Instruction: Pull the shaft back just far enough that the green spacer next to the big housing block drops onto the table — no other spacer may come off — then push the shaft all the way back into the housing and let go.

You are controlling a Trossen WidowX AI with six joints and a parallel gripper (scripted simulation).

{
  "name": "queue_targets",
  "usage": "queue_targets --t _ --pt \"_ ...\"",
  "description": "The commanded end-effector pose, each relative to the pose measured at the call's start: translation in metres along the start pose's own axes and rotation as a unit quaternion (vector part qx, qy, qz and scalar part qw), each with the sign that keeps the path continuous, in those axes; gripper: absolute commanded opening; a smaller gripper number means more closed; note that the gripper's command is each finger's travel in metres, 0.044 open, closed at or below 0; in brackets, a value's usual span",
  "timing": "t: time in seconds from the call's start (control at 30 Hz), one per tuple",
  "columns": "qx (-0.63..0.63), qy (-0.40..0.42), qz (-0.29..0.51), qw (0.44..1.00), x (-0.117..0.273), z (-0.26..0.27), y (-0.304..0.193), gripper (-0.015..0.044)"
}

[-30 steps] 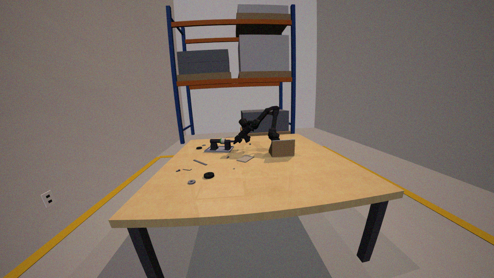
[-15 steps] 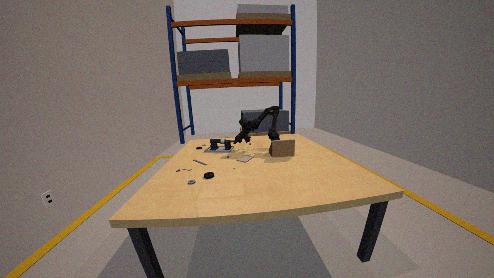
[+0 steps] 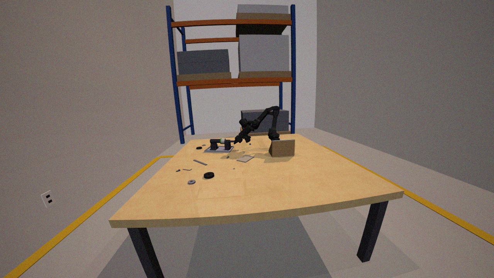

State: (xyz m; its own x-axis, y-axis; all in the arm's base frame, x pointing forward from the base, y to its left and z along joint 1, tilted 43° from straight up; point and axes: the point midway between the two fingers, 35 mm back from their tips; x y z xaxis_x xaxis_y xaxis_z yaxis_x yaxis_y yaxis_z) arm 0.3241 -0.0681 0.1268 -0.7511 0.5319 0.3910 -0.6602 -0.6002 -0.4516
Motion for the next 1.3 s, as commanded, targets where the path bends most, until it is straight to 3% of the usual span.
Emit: queue_targets --t 0.0,1.27 --pt "-0.001 0.000 0.000 1.000 0.0004 -0.0003 0.0005 0.0000" --pt "-0.001 0.000 0.000 1.000 0.0030 -0.0010 0.0030 0.0000"
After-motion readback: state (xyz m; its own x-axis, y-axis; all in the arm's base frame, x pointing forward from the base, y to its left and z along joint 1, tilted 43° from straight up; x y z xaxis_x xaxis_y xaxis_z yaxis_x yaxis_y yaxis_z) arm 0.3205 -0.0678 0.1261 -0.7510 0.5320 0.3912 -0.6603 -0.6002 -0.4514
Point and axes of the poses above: the point midway between the two fingers, 35 mm back from their tips, its own x axis back along the fingers, its own z axis across the jaws, y = z × x, and after that the axes turned 15 degrees about x, right-handed
